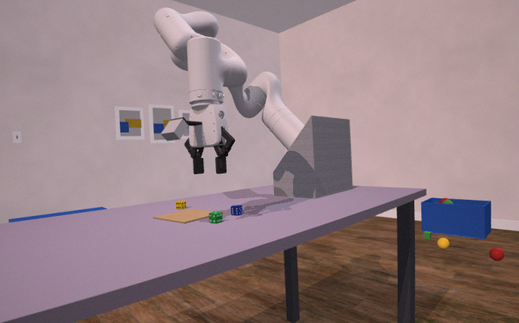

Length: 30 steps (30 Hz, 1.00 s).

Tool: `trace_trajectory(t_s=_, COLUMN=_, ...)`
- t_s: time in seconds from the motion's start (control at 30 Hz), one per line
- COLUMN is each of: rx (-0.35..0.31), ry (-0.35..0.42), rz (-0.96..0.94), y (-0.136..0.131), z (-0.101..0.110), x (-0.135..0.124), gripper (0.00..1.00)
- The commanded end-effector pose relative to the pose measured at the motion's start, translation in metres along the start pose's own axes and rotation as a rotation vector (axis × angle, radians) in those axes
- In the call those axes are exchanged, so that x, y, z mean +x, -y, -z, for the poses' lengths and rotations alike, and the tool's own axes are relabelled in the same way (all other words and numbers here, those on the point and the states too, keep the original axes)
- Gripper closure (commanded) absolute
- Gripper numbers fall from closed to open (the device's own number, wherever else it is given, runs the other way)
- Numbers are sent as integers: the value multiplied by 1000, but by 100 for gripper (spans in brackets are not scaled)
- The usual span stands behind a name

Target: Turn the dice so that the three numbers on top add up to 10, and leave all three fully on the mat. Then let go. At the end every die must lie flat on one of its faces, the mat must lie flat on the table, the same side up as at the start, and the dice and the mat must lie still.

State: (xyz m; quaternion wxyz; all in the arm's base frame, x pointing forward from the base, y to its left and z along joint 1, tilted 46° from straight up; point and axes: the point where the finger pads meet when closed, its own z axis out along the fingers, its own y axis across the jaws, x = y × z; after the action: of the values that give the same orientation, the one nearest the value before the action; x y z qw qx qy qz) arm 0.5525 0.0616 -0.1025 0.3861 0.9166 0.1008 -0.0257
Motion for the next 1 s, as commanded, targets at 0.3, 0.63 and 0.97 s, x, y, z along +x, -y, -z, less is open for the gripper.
trace_trajectory(t_s=0.3, rx=-3, ry=9, rz=-4, y=0, z=1, x=1, gripper=0)
trace_trajectory(t_s=0.63, rx=-3, ry=9, rz=-114, y=0, z=0, x=1, gripper=0)
trace_trajectory(t_s=0.97, rx=-5, ry=8, rz=-433, y=-1, z=-4, x=0, gripper=0)
